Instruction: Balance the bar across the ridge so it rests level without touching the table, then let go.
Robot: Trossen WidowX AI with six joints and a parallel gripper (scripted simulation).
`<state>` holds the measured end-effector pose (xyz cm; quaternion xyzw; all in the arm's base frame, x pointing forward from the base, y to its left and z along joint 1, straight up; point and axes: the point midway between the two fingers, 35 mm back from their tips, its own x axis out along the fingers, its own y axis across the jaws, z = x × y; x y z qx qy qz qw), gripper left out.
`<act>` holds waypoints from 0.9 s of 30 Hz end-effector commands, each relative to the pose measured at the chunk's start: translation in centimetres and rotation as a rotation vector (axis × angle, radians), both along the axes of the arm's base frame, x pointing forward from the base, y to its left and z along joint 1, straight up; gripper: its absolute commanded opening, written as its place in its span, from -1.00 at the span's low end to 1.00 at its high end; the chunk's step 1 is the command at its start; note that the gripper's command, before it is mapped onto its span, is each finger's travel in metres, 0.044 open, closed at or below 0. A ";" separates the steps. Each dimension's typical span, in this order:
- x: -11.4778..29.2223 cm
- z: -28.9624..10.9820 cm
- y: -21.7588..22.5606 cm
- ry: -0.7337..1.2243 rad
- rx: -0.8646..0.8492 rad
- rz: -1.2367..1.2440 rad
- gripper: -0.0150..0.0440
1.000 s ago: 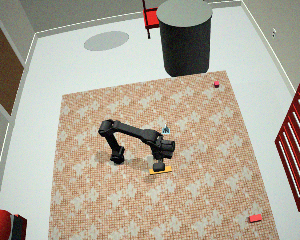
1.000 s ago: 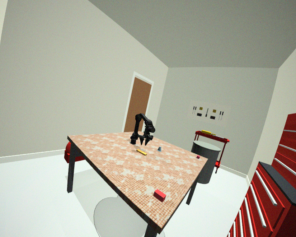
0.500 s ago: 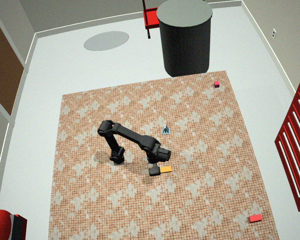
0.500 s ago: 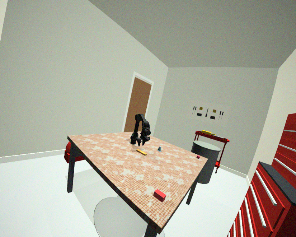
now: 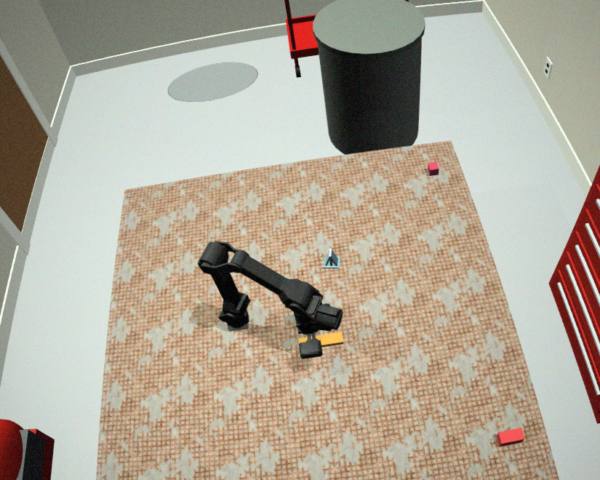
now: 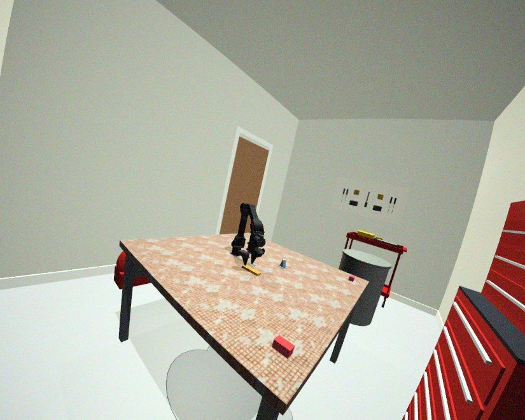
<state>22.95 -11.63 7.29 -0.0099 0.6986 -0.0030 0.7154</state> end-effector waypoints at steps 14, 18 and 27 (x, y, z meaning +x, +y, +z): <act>0.0 -2.6 0.1 0.002 0.007 0.005 0.58; 0.0 -2.7 0.1 0.002 0.007 0.005 0.58; 0.0 -2.7 0.1 0.002 0.007 0.005 0.58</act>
